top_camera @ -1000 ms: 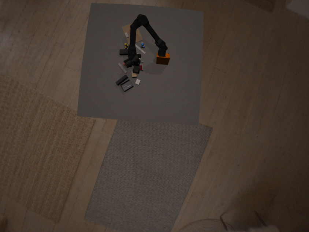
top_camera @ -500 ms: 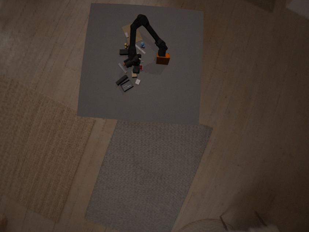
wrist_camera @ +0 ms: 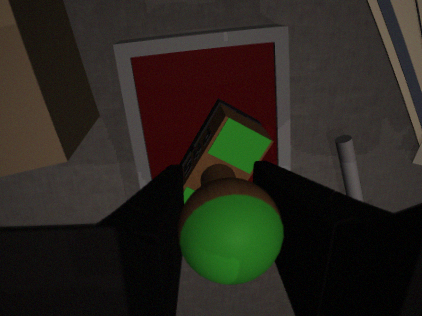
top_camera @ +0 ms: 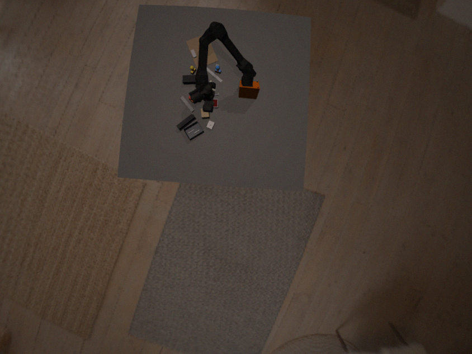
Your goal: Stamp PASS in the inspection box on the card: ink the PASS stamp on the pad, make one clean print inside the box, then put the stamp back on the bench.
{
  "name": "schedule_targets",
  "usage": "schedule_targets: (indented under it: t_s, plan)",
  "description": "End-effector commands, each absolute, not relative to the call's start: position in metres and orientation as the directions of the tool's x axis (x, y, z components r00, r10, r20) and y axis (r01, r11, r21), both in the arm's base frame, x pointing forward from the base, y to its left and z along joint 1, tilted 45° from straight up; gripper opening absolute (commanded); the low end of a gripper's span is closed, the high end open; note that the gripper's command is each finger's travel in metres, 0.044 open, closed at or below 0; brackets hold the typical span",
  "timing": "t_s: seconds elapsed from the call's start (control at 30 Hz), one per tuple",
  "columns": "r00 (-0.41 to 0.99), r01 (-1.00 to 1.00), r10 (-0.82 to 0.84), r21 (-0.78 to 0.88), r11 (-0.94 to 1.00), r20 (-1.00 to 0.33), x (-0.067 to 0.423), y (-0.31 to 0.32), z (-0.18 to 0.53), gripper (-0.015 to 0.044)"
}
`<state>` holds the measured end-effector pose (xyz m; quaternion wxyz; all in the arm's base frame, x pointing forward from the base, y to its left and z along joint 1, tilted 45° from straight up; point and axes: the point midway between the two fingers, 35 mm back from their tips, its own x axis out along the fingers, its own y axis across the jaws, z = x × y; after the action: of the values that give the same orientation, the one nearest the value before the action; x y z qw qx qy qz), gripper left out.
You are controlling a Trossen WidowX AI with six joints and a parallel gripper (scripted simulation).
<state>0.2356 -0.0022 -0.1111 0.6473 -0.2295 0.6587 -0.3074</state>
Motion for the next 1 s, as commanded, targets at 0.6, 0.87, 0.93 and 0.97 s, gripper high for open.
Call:
schedule_targets:
  t_s: [0.6,0.87,0.93,0.97]
  plan:
    - [-0.057,0.092,-0.704,-0.706,0.702,-0.708,0.2362,0.0010,-0.1072,0.0000]
    - [-0.057,0.092,-0.704,-0.706,0.703,-0.708,0.2364,0.0036,-0.1047,0.0000]
    - [-0.057,0.092,-0.704,-0.706,0.703,-0.708,0.2365,0.0038,-0.1044,0.0000]
    - [-0.057,0.092,-0.704,-0.706,0.703,-0.708,0.2366,0.0044,-0.1039,0.0000]
